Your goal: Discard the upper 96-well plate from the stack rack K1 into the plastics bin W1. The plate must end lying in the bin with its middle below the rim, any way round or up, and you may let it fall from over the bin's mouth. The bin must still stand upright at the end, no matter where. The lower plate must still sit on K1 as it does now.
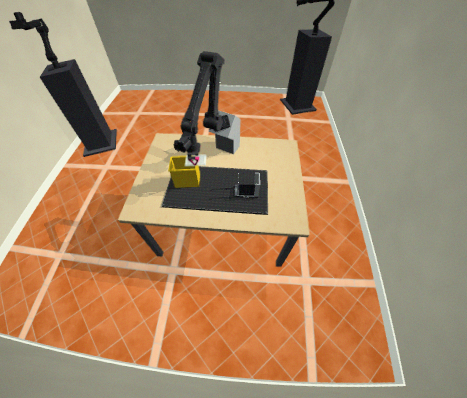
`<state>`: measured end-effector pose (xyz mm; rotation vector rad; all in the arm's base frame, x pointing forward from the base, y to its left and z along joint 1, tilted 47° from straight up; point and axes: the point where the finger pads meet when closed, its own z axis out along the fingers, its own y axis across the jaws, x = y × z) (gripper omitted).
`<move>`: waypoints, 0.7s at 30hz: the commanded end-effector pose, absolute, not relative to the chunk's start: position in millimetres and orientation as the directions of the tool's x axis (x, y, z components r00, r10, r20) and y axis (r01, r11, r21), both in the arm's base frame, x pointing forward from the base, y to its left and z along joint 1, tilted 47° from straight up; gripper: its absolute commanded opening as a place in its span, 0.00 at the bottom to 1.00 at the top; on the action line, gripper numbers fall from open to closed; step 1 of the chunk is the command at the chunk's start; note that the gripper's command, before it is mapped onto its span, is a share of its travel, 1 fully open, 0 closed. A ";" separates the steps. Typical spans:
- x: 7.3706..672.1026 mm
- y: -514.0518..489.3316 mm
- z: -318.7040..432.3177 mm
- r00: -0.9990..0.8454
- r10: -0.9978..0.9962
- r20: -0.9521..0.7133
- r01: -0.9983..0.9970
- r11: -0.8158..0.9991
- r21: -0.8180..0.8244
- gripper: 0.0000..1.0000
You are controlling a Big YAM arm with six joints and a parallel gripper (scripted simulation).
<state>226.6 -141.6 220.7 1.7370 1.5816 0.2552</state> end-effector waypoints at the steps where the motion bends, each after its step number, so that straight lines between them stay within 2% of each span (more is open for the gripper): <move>1: 231.1 -155.9 255.2 0.211 0.895 -0.393 0.744 0.114 0.658 0.00; 21: 205.8 -209.6 263.9 0.207 0.889 -0.409 0.753 0.122 0.646 0.00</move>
